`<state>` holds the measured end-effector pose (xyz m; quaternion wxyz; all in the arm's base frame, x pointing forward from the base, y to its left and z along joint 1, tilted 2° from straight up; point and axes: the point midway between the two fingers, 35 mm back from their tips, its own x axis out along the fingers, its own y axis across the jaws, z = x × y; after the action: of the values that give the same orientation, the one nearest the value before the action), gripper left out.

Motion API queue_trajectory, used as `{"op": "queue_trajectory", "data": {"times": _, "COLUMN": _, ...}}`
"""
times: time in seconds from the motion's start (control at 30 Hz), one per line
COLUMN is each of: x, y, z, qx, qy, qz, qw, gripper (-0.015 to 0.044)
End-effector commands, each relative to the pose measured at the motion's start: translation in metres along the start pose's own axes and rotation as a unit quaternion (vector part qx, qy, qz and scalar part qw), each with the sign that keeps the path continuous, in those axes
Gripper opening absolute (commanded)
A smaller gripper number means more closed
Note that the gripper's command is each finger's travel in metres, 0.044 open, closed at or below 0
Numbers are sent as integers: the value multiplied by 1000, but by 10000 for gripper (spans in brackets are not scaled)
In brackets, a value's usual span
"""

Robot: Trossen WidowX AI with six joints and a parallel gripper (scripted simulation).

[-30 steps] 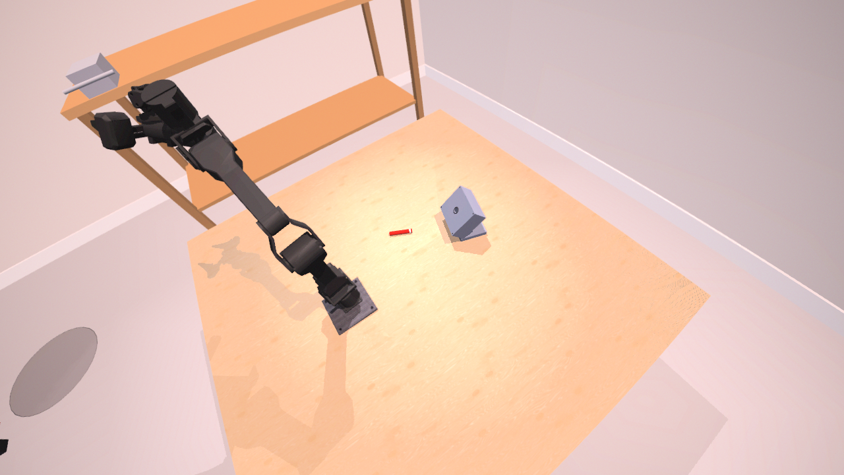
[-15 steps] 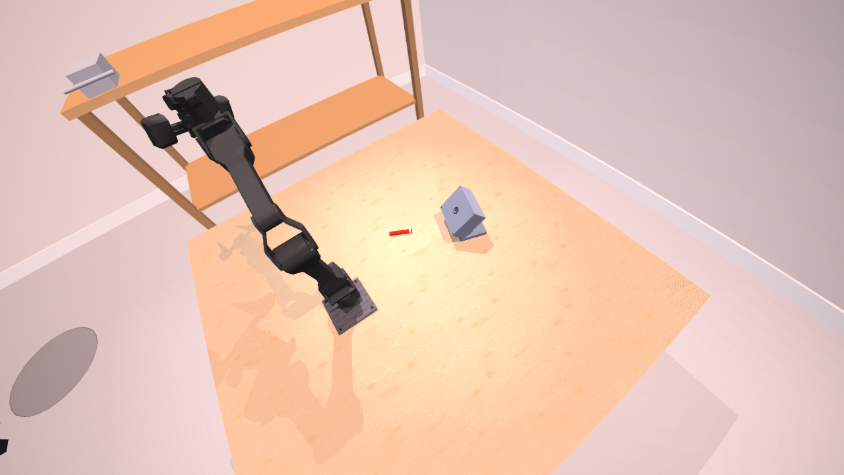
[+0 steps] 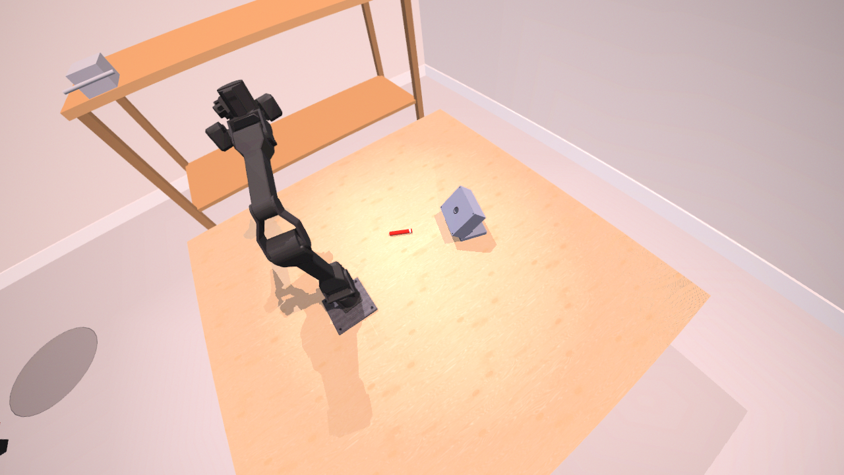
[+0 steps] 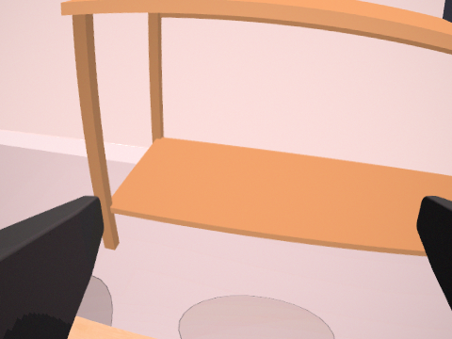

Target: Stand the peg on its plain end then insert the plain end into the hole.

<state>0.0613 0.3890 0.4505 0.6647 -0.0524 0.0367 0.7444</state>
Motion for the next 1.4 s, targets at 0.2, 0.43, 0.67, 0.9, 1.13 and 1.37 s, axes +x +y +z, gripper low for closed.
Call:
{"op": "queue_trajectory", "data": {"times": 0.2, "x": -4, "y": -75, "z": -65, "qx": -89, "qy": 106, "qz": -84, "qw": 987, "gripper": 440}}
{"op": "queue_trajectory", "data": {"times": 0.43, "x": -21, "y": -123, "z": -111, "qx": -153, "qy": 195, "qz": -119, "qw": 962, "gripper": 440}}
{"op": "queue_trajectory", "data": {"times": 0.67, "x": -46, "y": -162, "z": -159, "qx": -212, "qy": 291, "qz": -125, "qw": 925, "gripper": 440}}
{"op": "queue_trajectory", "data": {"times": 0.9, "x": -82, "y": -194, "z": -208, "qx": -259, "qy": 387, "qz": -103, "qw": 879, "gripper": 440}}
{"op": "queue_trajectory", "data": {"times": 1.13, "x": -125, "y": -215, "z": -257, "qx": -293, "qy": 476, "qz": -51, "qw": 827, "gripper": 440}}
{"op": "queue_trajectory", "data": {"times": 1.37, "x": -174, "y": -225, "z": -303, "qx": -312, "qy": 546, "qz": 28, "qw": 777, "gripper": 440}}
